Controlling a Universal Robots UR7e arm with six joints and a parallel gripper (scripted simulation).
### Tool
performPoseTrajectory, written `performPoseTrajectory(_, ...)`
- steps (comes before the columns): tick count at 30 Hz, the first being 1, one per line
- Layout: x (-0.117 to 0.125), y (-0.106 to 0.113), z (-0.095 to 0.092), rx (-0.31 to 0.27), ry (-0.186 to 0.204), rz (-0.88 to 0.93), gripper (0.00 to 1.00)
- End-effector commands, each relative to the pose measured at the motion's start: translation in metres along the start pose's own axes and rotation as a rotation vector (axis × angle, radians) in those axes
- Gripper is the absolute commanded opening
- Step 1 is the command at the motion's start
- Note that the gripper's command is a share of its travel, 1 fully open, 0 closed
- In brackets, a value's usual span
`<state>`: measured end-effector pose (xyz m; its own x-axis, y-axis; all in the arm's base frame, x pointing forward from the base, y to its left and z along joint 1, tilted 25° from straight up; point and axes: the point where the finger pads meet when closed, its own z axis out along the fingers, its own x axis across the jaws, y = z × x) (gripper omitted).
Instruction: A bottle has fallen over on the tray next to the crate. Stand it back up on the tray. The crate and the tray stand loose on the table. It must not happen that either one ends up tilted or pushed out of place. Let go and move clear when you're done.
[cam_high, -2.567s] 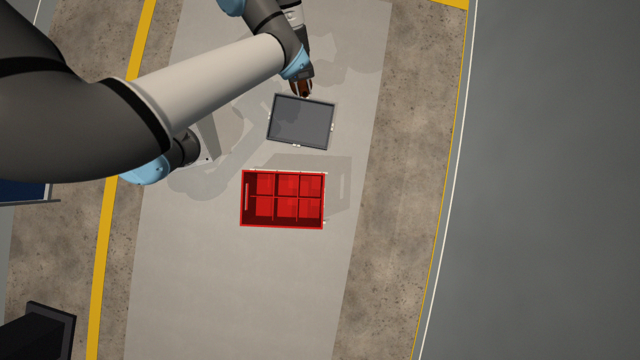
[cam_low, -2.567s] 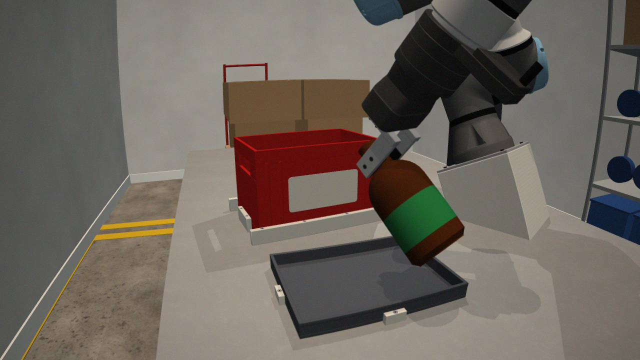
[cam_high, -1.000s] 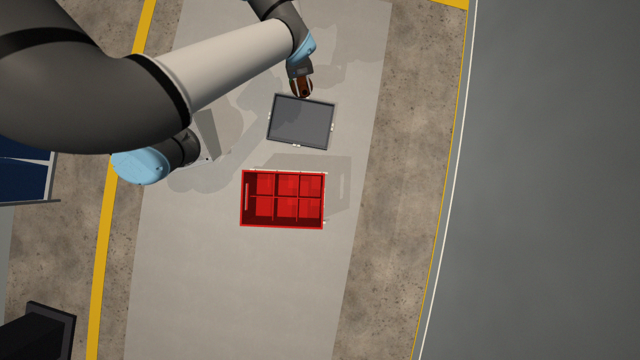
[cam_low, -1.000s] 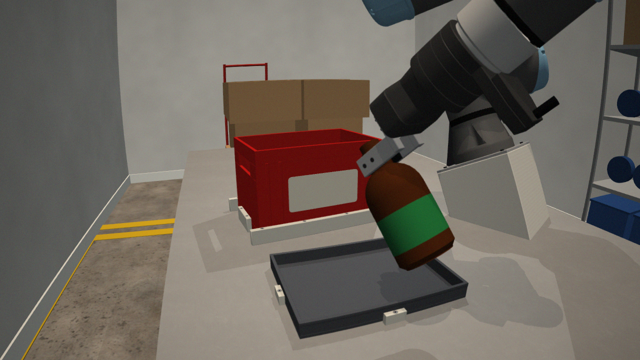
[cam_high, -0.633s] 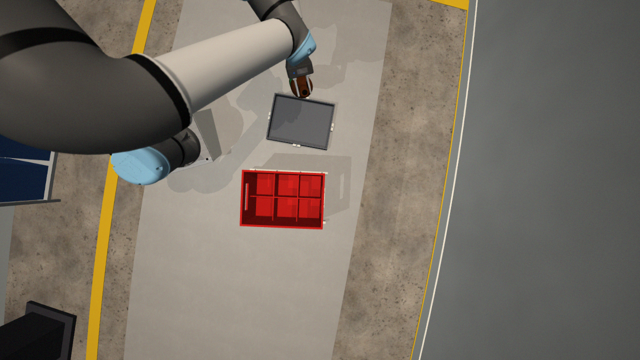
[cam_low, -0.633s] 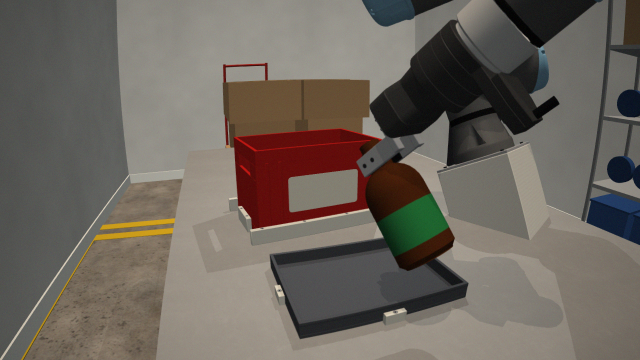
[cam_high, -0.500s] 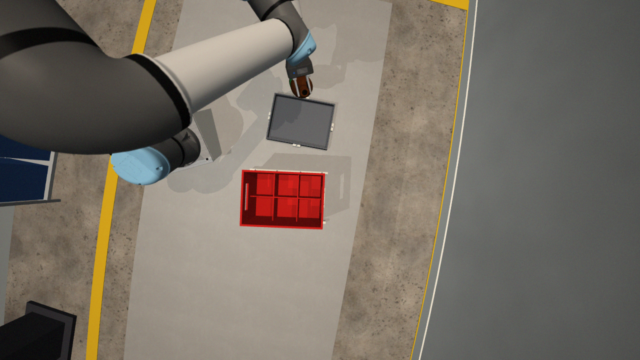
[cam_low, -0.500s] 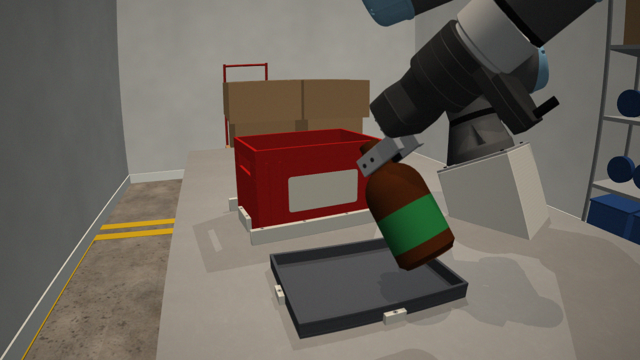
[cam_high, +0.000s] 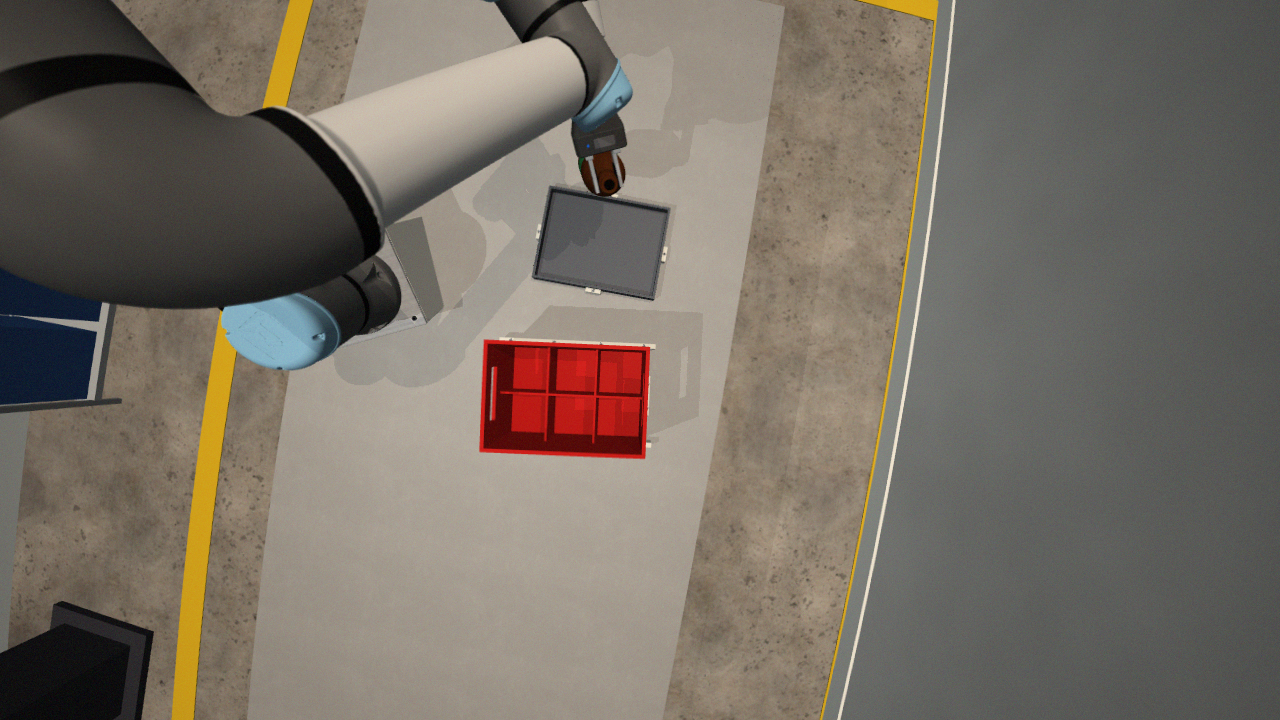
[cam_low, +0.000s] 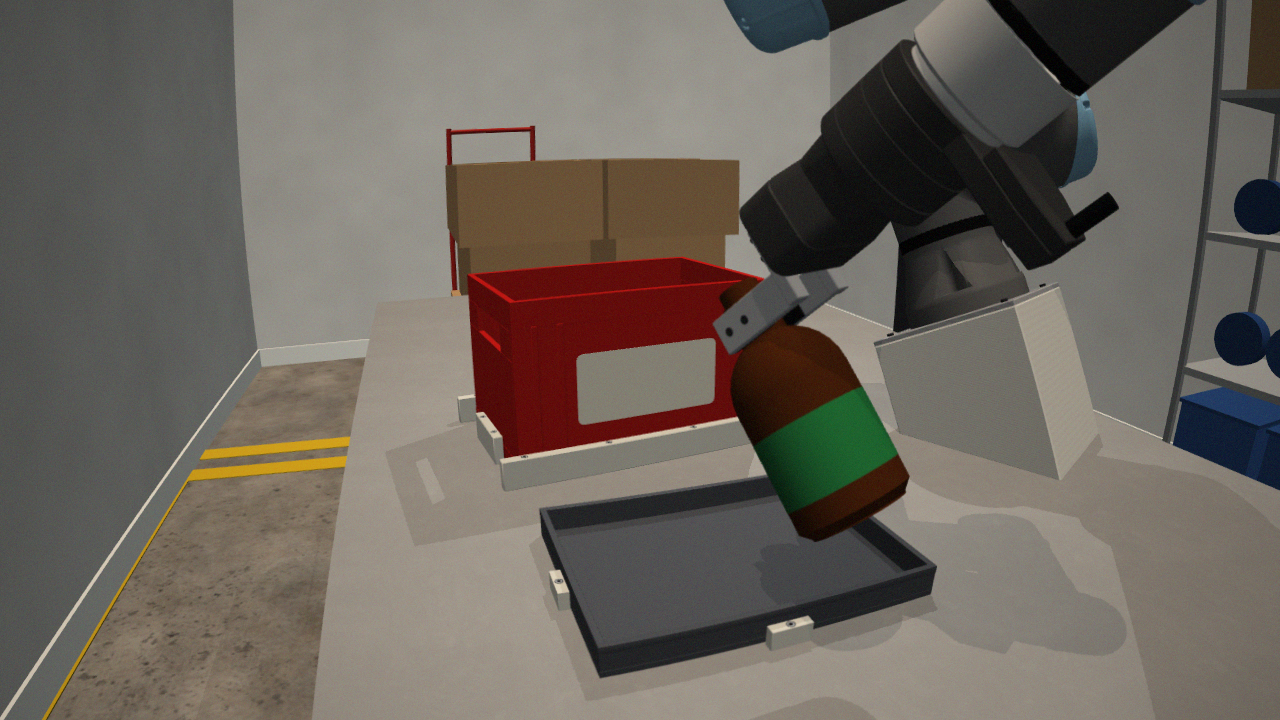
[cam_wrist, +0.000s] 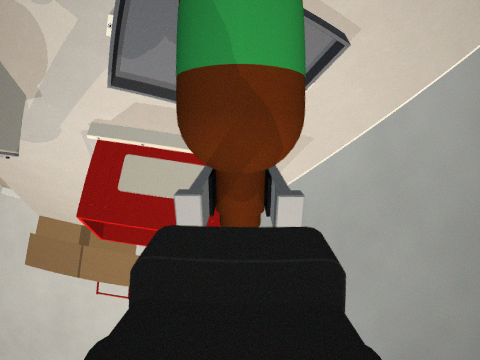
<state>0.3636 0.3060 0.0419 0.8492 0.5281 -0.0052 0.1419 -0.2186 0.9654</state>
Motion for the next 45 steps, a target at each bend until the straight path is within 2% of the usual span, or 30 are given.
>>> performPoseTrajectory(1, 0.0002, 0.0003, -0.0003, -0.004, 0.000, 0.001, 0.00)
performPoseTrajectory(13, -0.0006, -0.0007, 0.0002, -0.048, -0.007, 0.002, 0.00)
performPoseTrajectory(28, -0.0003, -0.0009, -0.0002, -0.148, -0.004, 0.002, 0.00)
performPoseTrajectory(45, 0.0003, -0.0005, -0.0007, -0.173, 0.001, 0.001, 0.00)
